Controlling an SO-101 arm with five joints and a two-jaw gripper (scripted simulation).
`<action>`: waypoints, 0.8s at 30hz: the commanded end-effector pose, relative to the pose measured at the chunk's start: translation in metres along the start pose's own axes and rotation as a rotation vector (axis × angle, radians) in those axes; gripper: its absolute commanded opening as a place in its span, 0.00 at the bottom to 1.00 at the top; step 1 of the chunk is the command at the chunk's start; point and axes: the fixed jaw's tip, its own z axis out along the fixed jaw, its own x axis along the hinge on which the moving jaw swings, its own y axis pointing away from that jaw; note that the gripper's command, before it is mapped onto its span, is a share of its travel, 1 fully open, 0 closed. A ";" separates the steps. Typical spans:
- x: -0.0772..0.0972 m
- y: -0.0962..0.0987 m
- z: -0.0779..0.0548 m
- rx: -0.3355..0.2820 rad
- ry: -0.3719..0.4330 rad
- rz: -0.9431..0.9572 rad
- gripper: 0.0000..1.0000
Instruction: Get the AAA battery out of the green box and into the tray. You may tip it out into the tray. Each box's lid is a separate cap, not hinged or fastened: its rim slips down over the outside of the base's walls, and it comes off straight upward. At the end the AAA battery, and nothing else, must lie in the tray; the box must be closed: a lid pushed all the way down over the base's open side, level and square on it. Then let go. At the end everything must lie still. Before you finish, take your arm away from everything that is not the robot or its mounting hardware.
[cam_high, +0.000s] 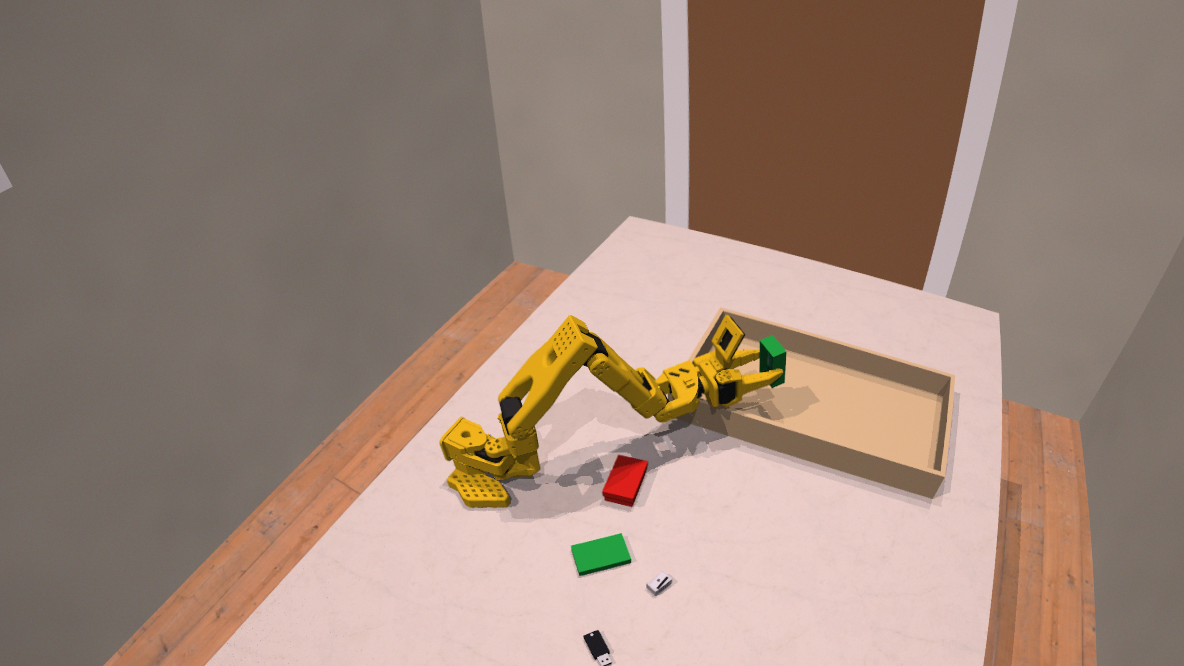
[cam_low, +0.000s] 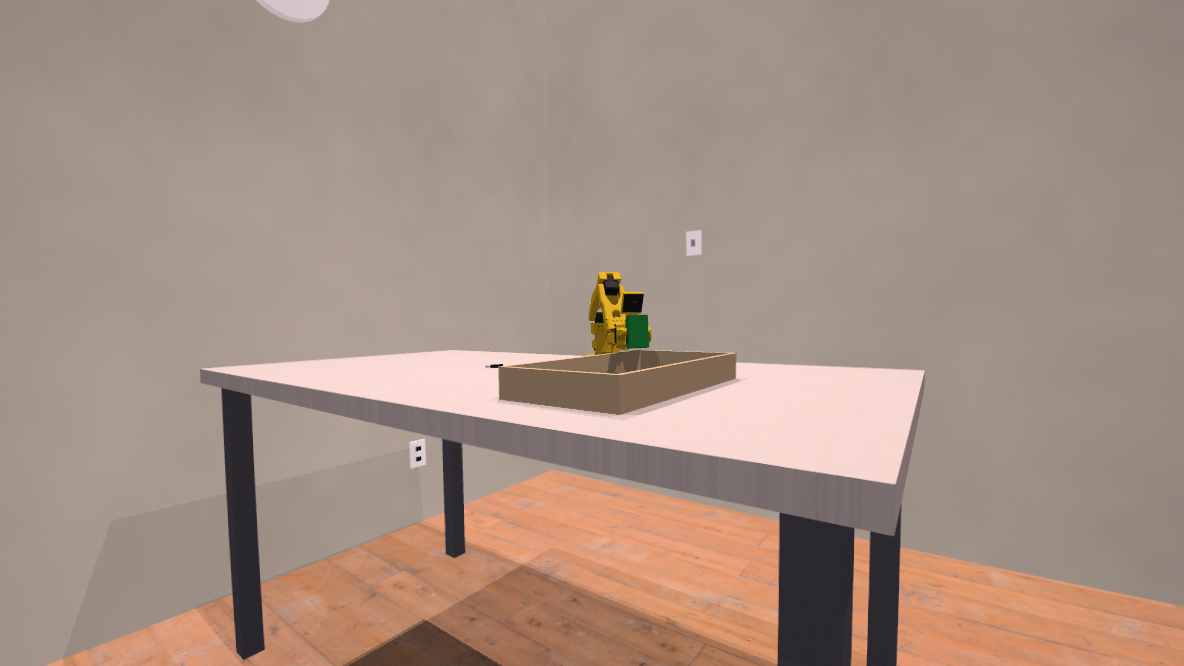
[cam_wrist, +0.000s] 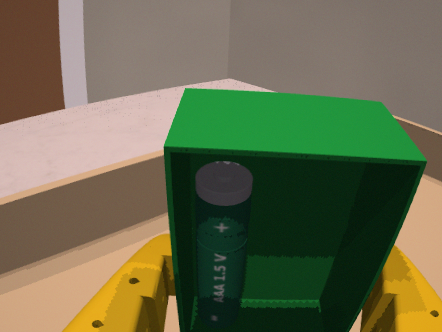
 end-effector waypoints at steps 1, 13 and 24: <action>-0.021 -0.003 0.001 0.007 -0.088 -0.007 0.20; -0.022 -0.002 -0.004 0.007 -0.134 -0.009 0.20; -0.022 -0.002 -0.005 0.007 -0.142 -0.009 0.20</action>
